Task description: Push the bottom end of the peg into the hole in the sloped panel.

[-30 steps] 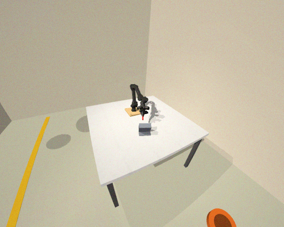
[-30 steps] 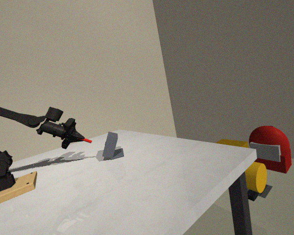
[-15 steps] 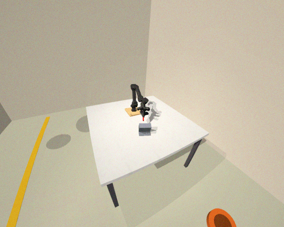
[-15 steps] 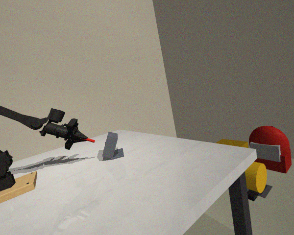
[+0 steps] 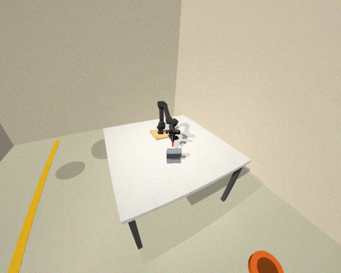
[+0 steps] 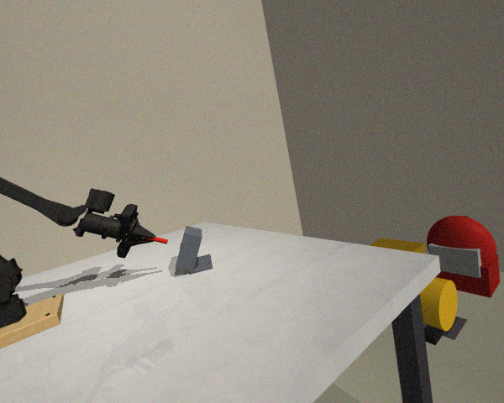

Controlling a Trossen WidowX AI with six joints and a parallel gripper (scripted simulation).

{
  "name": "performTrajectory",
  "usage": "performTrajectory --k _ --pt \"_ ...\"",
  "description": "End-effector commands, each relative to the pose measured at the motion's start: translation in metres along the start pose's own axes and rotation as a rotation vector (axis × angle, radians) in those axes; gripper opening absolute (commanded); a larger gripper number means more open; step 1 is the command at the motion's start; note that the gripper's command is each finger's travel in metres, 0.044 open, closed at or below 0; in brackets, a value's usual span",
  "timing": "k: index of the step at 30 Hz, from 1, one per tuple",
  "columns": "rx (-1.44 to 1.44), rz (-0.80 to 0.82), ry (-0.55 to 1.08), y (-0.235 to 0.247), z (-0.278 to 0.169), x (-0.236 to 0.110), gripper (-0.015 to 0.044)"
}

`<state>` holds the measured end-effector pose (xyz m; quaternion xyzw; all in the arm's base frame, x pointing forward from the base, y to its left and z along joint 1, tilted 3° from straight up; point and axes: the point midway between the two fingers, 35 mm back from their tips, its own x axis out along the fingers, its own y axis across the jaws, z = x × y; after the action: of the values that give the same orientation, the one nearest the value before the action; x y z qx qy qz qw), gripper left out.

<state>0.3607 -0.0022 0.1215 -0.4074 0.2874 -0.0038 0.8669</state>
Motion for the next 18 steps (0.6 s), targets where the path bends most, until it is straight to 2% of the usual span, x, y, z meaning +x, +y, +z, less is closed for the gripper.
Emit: performTrajectory --k 1,18 --pt "-0.013 -0.001 -0.007 0.003 -0.001 0.004 0.0" --pt "-0.006 -0.024 -0.035 0.006 0.0 0.014 0.0"
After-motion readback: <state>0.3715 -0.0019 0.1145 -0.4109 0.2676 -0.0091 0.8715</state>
